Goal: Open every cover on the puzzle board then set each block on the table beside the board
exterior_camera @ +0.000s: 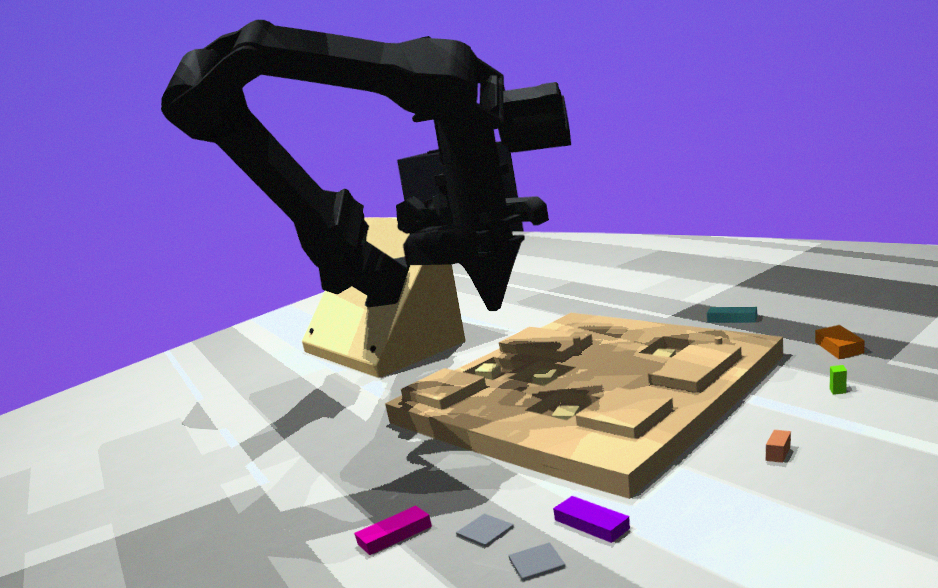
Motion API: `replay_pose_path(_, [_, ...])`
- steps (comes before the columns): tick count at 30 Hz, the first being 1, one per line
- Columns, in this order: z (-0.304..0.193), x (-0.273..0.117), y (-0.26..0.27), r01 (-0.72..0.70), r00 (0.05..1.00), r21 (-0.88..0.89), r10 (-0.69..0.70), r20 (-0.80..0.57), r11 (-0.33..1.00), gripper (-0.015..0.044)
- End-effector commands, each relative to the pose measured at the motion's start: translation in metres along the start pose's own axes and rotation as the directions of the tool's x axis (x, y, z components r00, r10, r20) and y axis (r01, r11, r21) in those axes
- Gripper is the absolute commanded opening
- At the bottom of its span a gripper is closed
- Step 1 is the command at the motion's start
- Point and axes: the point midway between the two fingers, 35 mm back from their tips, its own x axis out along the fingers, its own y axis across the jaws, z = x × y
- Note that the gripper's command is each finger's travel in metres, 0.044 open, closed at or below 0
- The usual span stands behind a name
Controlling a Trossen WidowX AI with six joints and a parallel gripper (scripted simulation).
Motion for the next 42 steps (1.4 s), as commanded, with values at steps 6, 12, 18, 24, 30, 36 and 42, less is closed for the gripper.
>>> replay_pose_path(6, [0.018, 0.007, -0.001, 0.004, 1.000, -0.026, -0.004, -0.004, 1.000, 0.0000])
replay_pose_path(12, [0.017, 0.032, -0.001, 0.005, 1.000, -0.026, -0.005, -0.005, 1.000, 0.0000])
replay_pose_path(18, [0.021, 0.053, 0.000, 0.002, 1.000, -0.026, -0.002, -0.004, 1.000, 0.0000])
replay_pose_path(24, [0.021, 0.056, 0.000, 0.002, 1.000, -0.026, -0.002, -0.004, 1.000, 0.0000])
replay_pose_path(30, [0.021, 0.062, 0.000, 0.002, 1.000, -0.026, -0.002, -0.004, 1.000, 0.0000])
replay_pose_path(36, [0.021, 0.065, 0.001, 0.001, 1.000, -0.026, -0.001, -0.003, 1.000, 0.0000])
replay_pose_path(42, [0.016, 0.067, 0.003, 0.001, 1.000, -0.025, -0.001, -0.004, 1.000, 0.0000])
